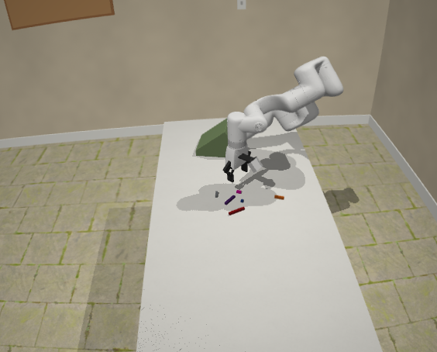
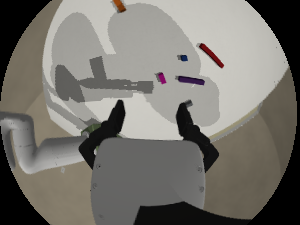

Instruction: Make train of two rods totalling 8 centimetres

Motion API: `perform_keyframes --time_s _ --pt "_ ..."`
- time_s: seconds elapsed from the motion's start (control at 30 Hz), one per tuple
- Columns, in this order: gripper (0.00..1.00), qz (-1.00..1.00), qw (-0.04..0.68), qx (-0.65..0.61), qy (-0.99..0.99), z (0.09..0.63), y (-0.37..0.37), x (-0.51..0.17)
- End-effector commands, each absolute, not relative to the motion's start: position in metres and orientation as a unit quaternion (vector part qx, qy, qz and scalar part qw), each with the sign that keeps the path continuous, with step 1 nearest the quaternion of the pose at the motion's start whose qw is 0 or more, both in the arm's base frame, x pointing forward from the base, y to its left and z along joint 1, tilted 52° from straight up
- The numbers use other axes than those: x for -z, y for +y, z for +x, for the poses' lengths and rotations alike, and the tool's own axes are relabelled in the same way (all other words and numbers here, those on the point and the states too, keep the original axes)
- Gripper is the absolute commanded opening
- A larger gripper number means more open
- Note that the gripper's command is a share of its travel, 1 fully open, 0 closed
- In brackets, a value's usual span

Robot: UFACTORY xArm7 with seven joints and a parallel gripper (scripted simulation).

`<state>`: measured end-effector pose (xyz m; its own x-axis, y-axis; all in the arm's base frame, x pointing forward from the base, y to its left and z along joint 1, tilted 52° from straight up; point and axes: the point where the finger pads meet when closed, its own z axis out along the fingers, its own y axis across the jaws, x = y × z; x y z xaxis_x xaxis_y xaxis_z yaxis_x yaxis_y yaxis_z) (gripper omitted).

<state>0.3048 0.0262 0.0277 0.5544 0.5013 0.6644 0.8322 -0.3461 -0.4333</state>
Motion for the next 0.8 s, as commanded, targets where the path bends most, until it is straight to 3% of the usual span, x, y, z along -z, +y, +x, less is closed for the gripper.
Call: perform_keyframes --time_s 0.0,0.43,0.77 --pt "1.0 -0.793 0.386 0.215 -0.42 0.3058 0.0246 -0.028" --pt "1.0 -0.8 0.389 0.208 -0.407 0.306 0.0243 -0.0276" --pt "1.0 -0.851 0.417 0.149 -0.283 0.3072 0.0219 -0.0239"
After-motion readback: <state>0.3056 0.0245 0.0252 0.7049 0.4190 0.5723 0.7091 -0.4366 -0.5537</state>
